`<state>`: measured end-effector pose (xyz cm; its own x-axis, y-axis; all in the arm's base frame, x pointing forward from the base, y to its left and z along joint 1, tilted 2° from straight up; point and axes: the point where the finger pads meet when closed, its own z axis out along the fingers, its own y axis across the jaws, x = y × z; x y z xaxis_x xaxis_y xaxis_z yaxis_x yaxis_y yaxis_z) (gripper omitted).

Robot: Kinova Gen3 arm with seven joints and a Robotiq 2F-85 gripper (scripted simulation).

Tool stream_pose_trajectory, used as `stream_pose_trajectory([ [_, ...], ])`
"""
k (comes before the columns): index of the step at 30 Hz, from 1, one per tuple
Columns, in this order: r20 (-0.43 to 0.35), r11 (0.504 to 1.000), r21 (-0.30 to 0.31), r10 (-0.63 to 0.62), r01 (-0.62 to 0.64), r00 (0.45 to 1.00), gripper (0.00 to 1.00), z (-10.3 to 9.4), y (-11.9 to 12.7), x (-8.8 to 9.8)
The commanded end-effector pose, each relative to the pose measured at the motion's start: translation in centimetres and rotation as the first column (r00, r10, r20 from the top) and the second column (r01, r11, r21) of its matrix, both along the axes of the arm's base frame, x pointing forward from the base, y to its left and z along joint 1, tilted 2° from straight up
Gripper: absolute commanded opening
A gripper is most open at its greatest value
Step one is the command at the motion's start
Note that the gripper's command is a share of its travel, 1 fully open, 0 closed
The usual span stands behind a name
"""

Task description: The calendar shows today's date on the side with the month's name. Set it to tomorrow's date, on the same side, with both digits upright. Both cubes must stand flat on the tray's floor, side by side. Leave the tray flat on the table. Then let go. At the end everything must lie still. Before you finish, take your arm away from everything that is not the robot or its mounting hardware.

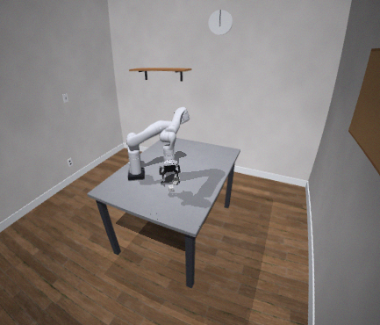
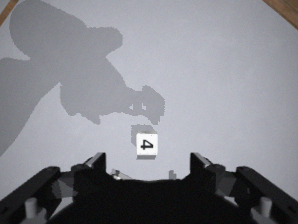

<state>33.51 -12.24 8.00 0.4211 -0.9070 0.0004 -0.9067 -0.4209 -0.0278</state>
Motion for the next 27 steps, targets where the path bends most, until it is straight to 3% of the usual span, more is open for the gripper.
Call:
stream_pose_trajectory([
  [1,0.000,1.000,-0.001,-0.004,0.004,1.000,1.00,0.03,-0.02,0.02],
  [7,0.000,1.000,-0.001,-0.006,0.006,1.000,1.00,0.03,-0.02,0.02],
  [8,0.000,1.000,-0.001,-0.006,0.006,1.000,0.48,0.03,-0.02,0.02],
  [27,0.000,1.000,-0.001,-0.006,0.006,1.000,0.48,0.03,-0.02,0.02],
])
